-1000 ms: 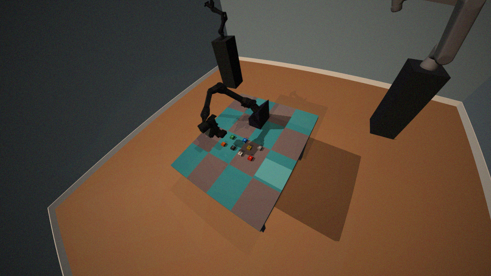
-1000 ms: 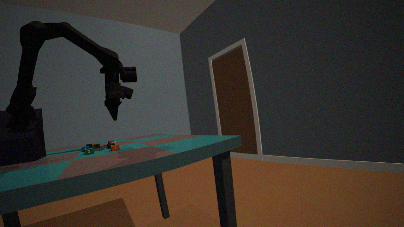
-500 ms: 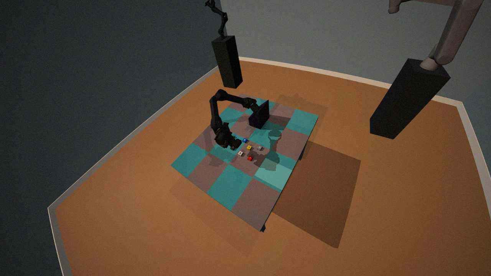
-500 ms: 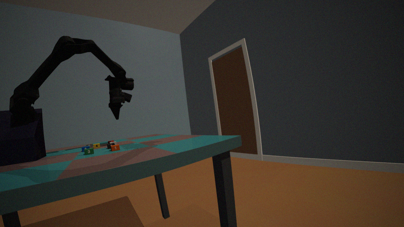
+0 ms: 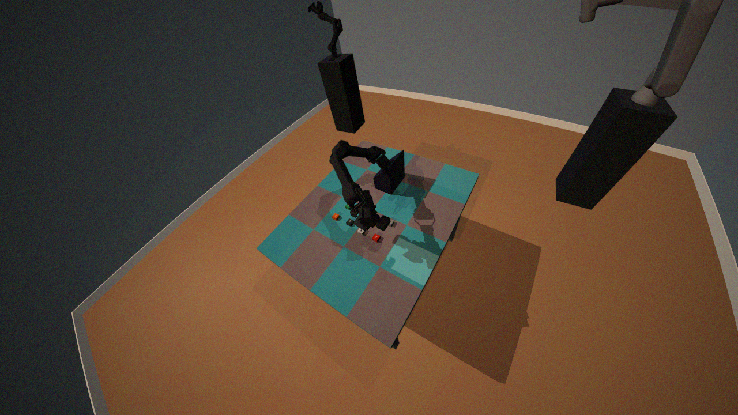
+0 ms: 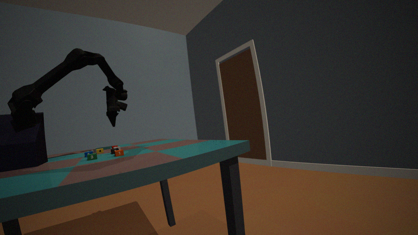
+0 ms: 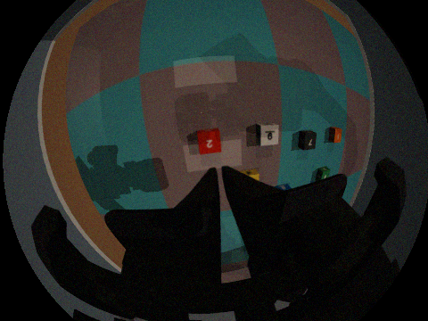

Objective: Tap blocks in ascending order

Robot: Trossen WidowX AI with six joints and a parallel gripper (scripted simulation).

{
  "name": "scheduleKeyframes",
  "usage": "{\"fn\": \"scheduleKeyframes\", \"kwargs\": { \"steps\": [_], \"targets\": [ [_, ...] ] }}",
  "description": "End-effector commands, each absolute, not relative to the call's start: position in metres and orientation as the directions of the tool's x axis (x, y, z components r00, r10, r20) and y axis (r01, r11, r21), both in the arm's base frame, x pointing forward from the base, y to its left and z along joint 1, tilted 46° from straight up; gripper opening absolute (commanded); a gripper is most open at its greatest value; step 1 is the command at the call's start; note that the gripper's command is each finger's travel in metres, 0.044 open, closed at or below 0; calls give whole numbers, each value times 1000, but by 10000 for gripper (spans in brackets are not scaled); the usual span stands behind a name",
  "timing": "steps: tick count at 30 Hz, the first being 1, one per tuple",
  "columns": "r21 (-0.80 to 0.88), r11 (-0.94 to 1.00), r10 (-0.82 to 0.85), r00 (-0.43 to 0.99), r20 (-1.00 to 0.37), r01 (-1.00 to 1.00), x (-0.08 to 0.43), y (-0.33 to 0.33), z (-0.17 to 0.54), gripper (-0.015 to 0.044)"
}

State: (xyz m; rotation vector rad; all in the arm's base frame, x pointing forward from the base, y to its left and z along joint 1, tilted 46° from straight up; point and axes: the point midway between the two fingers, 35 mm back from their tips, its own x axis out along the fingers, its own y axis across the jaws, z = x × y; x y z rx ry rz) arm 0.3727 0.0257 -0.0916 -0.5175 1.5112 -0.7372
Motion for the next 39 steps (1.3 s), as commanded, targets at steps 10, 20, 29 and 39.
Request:
{"fn": "scheduleKeyframes", "kwargs": {
  "steps": [10, 20, 29, 39],
  "targets": [
    [-718, 685, -713, -87, -695, 122, 367, -33, -148, 20],
    [-719, 685, -714, -87, -695, 121, 366, -44, -158, 20],
    [-719, 684, -715, -87, -694, 121, 364, -54, -168, 20],
    [-716, 687, -712, -80, -697, 127, 367, -50, -164, 20]
  ]
}}
